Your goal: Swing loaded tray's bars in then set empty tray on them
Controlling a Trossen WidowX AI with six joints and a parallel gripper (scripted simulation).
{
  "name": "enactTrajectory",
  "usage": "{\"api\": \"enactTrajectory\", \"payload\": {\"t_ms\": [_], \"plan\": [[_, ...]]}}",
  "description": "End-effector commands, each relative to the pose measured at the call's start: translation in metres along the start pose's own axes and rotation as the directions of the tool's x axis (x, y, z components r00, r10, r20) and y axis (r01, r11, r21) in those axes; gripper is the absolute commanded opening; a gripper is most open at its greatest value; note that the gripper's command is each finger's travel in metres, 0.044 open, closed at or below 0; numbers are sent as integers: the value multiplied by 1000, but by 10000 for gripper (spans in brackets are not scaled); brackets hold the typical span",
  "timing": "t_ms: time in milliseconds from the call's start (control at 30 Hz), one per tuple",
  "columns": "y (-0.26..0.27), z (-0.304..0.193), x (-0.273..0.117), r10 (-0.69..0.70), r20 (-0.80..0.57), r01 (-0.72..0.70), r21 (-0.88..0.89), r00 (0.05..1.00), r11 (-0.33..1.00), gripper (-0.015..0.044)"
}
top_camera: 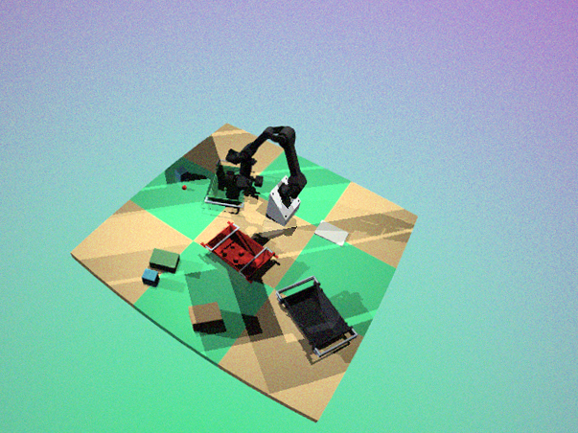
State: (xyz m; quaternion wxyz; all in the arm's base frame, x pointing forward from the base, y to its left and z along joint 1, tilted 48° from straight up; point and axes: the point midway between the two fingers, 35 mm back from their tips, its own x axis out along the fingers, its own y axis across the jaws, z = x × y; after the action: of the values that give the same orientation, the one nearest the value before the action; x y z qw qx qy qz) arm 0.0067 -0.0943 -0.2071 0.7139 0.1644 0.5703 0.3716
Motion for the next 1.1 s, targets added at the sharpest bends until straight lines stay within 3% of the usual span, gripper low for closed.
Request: {"api": "enactTrajectory", "payload": {"t_ms": [0,367,1067], "plan": [[0,0,-15,6,0,-6,0,1000,1000,0],[1,0,-75,6,0,-6,0,1000,1000,0],[-10,-4,-84,5,-1,-5,0,1000,1000,0]]}}
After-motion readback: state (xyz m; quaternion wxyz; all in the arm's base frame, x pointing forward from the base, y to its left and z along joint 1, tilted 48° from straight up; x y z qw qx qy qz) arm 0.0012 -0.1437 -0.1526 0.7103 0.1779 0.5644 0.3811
